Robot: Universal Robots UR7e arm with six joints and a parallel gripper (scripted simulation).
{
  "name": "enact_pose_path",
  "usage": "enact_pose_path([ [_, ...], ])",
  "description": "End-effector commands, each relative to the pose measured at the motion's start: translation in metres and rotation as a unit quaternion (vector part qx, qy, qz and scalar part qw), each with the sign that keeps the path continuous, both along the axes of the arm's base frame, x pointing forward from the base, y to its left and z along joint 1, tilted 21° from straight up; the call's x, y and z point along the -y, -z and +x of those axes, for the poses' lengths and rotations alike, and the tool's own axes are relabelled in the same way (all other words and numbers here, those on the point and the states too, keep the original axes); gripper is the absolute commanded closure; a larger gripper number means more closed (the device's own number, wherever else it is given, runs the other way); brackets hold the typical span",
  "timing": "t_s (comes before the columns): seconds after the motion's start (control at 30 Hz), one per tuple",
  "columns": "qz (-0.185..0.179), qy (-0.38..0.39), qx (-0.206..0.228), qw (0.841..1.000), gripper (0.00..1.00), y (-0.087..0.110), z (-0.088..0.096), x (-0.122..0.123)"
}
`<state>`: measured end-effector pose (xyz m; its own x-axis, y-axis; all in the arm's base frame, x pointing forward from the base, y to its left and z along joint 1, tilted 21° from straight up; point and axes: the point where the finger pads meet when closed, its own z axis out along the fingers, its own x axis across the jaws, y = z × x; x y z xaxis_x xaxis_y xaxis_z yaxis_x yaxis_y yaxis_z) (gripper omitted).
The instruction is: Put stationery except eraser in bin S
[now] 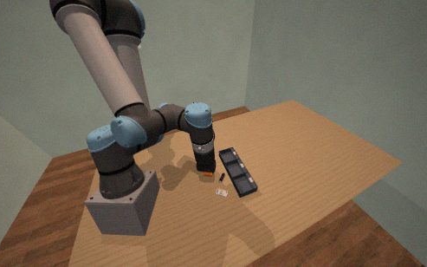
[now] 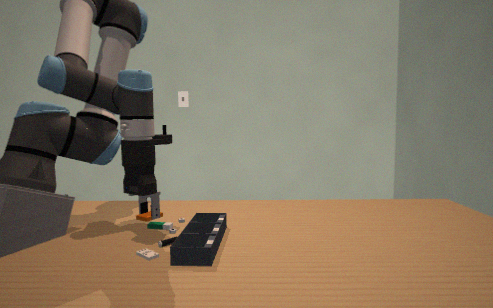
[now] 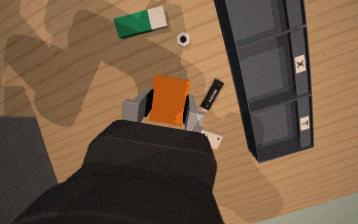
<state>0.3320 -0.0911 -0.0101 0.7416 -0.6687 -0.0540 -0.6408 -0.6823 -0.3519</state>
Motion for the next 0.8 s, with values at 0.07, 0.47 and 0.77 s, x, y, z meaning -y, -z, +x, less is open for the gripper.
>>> enact_pose_path([
  [0.07, 0.001, 0.0, 0.0, 1.0, 0.3, -0.003, -0.001, 0.001],
  [0.47, 0.001, 0.0, 0.0, 1.0, 0.3, -0.004, 0.005, -0.001],
  [0.77, 0.001, 0.0, 0.0, 1.0, 0.3, -0.019, 0.055, -0.013],
])
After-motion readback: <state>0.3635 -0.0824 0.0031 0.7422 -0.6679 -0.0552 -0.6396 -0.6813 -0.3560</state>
